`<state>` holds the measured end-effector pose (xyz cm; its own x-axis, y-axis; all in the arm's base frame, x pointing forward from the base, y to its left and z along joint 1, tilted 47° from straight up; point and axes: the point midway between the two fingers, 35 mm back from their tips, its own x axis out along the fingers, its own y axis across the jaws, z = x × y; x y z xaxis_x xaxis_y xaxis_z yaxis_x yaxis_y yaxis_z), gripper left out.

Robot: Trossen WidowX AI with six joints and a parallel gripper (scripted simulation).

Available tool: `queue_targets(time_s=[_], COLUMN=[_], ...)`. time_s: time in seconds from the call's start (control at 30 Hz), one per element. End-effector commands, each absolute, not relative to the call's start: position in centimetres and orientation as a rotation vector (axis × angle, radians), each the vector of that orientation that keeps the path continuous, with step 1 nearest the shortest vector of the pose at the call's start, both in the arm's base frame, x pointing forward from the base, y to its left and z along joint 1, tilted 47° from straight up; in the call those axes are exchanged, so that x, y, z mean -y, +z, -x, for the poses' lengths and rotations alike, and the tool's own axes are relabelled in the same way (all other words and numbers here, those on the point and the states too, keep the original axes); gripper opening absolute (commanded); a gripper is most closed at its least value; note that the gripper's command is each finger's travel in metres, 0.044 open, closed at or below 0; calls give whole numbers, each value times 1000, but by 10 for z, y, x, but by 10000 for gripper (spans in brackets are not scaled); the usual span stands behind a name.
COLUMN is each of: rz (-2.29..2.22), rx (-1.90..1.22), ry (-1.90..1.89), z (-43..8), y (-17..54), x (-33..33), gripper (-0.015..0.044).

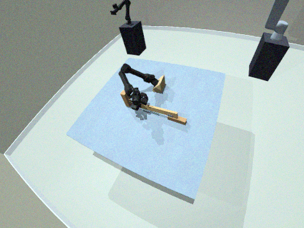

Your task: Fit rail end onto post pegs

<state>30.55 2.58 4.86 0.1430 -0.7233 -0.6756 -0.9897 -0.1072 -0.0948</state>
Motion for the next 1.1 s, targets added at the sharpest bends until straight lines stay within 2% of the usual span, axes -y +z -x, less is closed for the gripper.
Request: queue_targets(time_s=[0.0, 1.07], rz=[1889, 1889], rx=[-1624, -1624], ry=[652, 653], z=[-306, -304], y=[50, 61], x=[-30, -42], gripper=[0, 0])
